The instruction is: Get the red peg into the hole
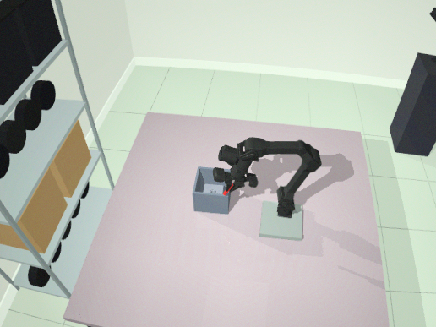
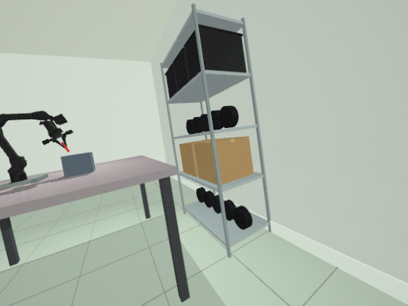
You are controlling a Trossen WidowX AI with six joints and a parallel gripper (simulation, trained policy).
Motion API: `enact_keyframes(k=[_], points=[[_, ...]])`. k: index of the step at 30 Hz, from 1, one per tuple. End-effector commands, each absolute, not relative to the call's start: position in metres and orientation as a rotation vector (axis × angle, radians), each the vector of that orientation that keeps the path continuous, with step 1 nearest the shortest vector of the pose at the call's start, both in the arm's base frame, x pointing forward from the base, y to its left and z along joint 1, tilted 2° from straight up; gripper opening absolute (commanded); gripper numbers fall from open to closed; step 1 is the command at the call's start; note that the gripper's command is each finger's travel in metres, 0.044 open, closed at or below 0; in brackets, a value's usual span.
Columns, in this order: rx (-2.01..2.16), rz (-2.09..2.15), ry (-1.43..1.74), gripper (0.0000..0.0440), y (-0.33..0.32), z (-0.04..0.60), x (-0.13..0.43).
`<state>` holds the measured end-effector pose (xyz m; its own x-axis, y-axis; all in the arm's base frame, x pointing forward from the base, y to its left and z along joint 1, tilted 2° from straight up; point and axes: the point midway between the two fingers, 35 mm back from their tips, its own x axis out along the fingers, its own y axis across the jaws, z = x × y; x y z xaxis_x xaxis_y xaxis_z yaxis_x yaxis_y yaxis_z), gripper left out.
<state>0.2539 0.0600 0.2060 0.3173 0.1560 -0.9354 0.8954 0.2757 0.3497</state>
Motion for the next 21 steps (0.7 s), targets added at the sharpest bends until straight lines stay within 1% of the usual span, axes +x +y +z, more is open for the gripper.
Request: enact_keyframes(k=[1, 21], points=[[1.193, -0.715, 1.148, 0.0, 0.049, 0.206, 0.259], [1.186, -0.834, 1.175, 0.0, -0.004, 0.189, 0.289]])
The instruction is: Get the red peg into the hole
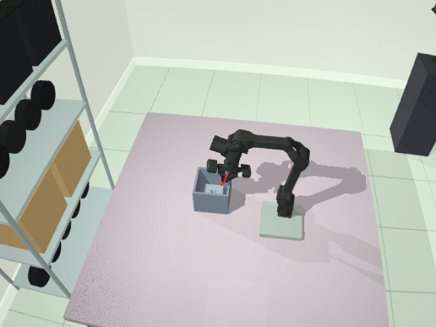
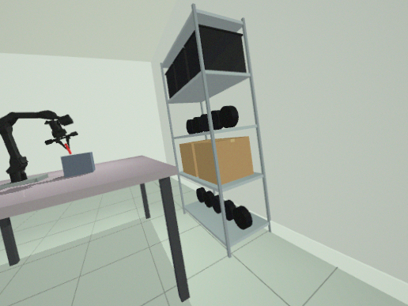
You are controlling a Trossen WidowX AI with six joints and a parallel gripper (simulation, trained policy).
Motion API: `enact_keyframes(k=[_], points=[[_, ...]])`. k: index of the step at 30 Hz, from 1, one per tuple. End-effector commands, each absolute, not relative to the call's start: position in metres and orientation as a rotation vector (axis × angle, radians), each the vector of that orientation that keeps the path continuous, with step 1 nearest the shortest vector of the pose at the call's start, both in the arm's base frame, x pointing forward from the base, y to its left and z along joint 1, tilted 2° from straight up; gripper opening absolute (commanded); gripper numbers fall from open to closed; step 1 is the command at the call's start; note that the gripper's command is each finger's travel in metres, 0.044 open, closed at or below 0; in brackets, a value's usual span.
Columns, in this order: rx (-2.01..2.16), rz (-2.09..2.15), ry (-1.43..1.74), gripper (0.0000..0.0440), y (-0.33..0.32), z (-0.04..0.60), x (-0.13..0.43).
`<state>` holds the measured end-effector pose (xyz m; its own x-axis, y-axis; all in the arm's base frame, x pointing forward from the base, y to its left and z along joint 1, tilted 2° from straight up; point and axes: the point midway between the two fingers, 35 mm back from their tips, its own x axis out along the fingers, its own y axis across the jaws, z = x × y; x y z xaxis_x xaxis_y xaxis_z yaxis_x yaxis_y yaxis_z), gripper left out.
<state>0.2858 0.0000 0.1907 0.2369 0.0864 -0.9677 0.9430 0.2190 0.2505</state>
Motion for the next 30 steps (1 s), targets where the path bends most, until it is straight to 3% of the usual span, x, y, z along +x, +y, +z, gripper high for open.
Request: enact_keyframes(k=[1, 30], points=[[1.186, -0.837, 1.178, 0.0, -0.006, 0.187, 0.291], [1.15, -0.802, 1.307, 0.0, -0.025, 0.109, 0.332]])
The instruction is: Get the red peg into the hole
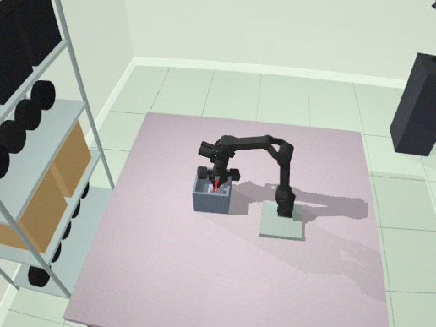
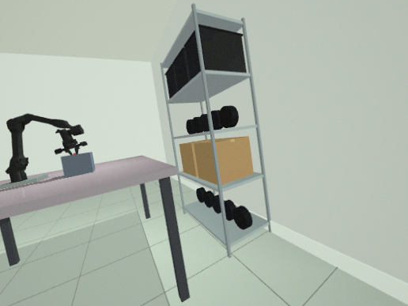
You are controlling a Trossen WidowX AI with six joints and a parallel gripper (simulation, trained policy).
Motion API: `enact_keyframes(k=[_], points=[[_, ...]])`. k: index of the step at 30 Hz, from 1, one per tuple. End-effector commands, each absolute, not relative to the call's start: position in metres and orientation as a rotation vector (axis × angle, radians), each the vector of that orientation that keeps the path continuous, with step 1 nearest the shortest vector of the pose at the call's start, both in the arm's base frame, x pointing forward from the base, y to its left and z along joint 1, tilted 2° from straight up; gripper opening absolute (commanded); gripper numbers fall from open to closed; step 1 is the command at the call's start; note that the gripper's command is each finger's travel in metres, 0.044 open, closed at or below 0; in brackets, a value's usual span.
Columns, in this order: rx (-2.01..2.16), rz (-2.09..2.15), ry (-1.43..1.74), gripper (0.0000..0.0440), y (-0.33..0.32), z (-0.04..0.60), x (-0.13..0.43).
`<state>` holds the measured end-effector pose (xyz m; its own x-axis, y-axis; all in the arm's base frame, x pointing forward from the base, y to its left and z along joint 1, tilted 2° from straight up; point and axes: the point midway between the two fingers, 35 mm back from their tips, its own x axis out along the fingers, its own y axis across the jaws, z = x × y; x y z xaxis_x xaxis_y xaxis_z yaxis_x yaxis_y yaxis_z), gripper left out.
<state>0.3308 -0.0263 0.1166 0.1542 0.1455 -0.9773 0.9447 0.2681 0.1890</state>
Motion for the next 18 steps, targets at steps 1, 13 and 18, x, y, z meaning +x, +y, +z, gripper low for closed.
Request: enact_keyframes(k=[1, 13, 18], points=[[1.147, -0.798, 1.311, 0.0, -0.025, 0.106, 0.333], [1.092, -0.784, 1.36, 0.0099, -0.024, 0.082, 0.339], [1.081, -0.793, 1.389, 0.0122, -0.024, 0.082, 0.337]])
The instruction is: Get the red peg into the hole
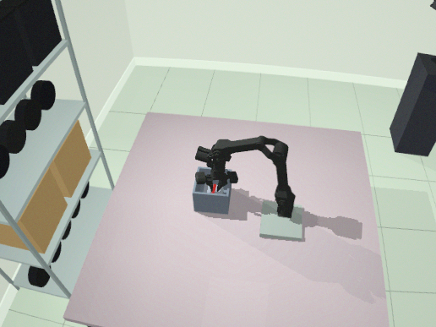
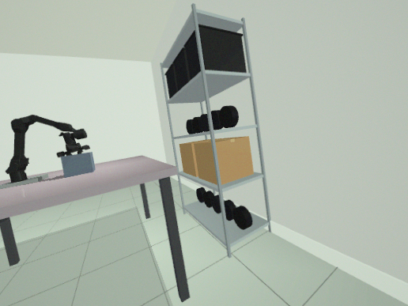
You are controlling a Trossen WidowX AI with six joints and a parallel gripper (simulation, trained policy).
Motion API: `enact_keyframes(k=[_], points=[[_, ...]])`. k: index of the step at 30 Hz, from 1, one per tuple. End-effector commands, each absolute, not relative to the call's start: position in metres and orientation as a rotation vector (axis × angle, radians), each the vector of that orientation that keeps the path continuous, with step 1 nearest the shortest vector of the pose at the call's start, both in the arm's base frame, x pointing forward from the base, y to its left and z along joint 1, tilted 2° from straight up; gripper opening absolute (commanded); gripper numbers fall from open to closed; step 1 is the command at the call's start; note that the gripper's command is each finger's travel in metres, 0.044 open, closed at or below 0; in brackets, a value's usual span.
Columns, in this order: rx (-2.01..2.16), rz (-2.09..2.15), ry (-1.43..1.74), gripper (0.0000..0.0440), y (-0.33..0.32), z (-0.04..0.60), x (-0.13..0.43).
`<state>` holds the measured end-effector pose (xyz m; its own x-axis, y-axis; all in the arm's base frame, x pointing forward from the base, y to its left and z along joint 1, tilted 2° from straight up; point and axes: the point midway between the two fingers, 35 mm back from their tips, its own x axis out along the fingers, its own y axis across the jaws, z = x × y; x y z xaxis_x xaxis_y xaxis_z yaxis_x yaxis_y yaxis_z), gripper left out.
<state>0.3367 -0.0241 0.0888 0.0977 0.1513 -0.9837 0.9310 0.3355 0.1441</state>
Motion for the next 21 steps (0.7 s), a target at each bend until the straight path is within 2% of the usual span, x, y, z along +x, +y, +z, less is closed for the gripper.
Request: enact_keyframes(k=[1, 14, 21], points=[[1.08, -0.794, 1.393, 0.0121, -0.025, 0.083, 0.337], [1.153, -0.71, 1.384, 0.0114, -0.032, 0.112, 0.354], [1.228, -0.631, 1.382, 0.0156, -0.03, 0.129, 0.362]])
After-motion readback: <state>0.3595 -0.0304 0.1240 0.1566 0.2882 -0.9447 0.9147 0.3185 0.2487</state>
